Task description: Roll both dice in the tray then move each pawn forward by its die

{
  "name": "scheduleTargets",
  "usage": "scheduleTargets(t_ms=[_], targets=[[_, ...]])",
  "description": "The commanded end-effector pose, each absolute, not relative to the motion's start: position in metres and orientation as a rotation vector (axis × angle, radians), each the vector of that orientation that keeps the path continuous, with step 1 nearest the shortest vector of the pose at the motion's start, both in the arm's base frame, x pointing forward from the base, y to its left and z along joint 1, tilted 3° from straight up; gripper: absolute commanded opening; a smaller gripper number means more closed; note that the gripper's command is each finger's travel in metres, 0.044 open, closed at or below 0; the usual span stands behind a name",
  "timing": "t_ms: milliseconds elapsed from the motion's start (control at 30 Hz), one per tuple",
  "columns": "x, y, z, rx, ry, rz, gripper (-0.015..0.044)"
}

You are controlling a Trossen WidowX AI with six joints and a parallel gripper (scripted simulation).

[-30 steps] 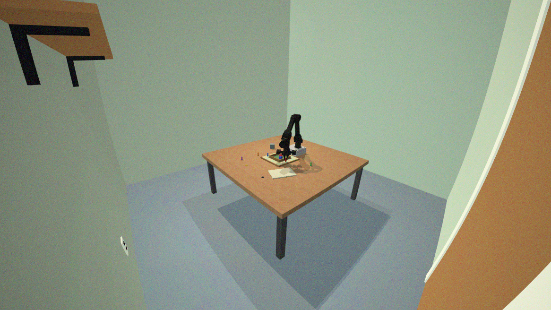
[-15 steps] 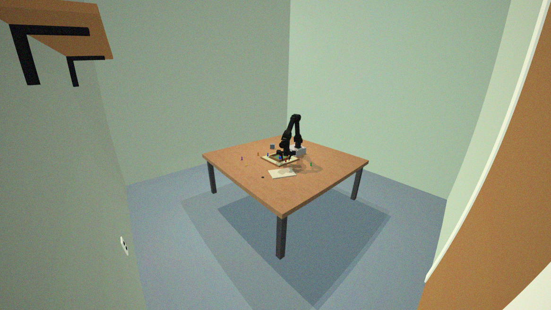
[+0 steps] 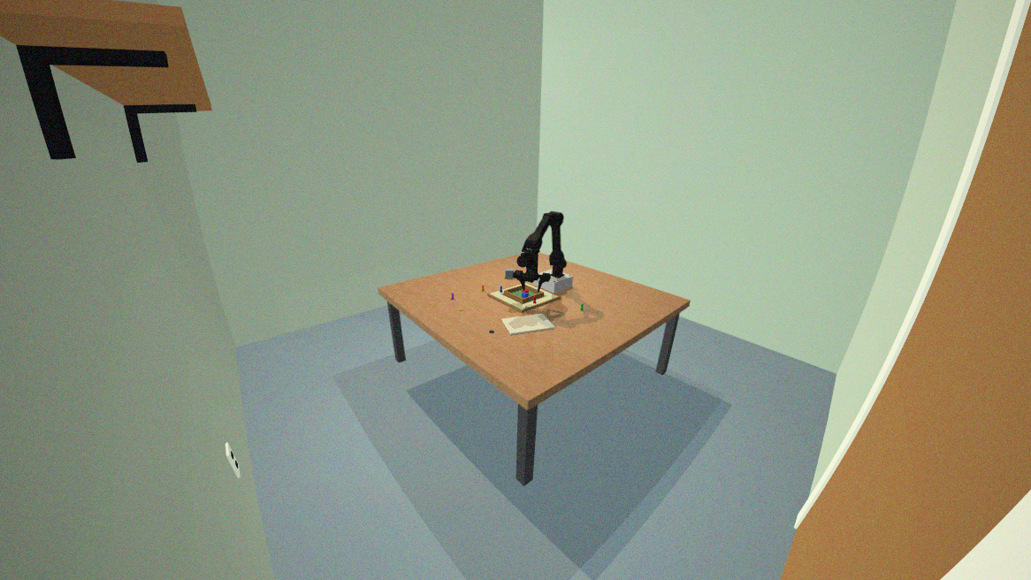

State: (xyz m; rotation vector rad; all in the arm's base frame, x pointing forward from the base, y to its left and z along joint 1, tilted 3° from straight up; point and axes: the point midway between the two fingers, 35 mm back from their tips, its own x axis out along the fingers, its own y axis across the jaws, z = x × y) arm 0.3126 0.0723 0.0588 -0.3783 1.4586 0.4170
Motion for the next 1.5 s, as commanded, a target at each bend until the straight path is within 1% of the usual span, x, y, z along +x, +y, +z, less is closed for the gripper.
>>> scheduleTargets(t_ms=[0,100,300,367,600,700,1467], targets=[[0.327,0.027,0.058,-0.166,1.498,0.215,0.0282],[0.335,-0.021,0.058,0.063,1.511,0.001,0.0204],[0.333,-0.120,0.059,0.506,1.464,-0.441,0.0200],[0.329,-0.140,0.059,0.597,1.442,-0.533,0.0200],[0.330,-0.139,0.058,0.609,1.439,-0.544,0.0200],[0.331,-0.139,0.046,0.609,1.439,-0.544,0.0200],[0.333,-0.138,0.015,0.609,1.440,-0.543,0.0200]])
